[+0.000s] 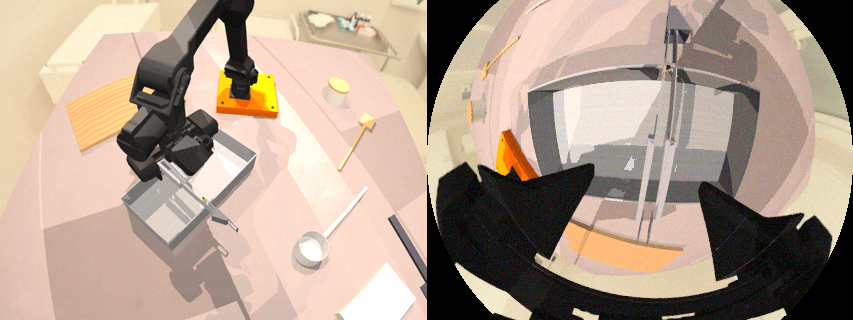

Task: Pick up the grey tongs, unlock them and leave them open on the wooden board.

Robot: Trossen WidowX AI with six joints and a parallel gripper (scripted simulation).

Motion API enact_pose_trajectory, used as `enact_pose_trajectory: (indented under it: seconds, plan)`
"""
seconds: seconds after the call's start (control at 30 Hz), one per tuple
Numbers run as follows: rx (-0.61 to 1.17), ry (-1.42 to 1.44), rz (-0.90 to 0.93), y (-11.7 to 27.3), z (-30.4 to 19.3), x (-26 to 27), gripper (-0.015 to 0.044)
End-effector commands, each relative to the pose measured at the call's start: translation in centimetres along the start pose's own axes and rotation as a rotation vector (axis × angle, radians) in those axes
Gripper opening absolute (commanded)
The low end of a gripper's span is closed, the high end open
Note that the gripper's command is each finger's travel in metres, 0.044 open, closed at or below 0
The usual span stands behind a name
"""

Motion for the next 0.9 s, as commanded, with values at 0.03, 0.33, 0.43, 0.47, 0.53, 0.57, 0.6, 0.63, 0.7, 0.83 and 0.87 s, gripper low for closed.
enact_pose_trajectory:
  seconds: [0.03,0.33,0.43,0.47,0.53,0.57,0.6,0.63,0.7,0.83,0.87]
  plan:
    - [0.003,0.016,-0.007,0.3,0.6,-0.2,0.044]
    - [0.003,0.016,-0.007,-0.5,0.6,-0.3,0.044]
    - [0.003,0.016,-0.007,-1.0,0.6,-0.3,0.044]
    - [0.003,0.016,-0.007,-1.1,0.6,-0.3,0.044]
    - [0.003,0.016,-0.007,-1.5,0.6,-0.3,0.044]
    - [0.003,0.016,-0.007,-1.6,0.6,-0.4,0.044]
    - [0.003,0.016,-0.007,-1.8,0.6,-0.4,0.044]
    - [0.003,0.016,-0.007,-2.0,0.6,-0.4,0.044]
    - [0.003,0.016,-0.007,-2.3,0.7,-0.4,0.044]
    - [0.003,0.016,-0.007,-2.9,0.7,-0.4,0.044]
    - [0.003,0.016,-0.007,-3.1,0.7,-0.4,0.044]
Point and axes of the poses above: the point midway between the two fingers, 35 mm back from their tips, its own y axis back along the fingers, its own x axis across the jaws, z = x × y, the point moved 8 cm from there along y, back along the fingers, and after that the axes turned 3 degrees about -y, right-handed, at the moved point
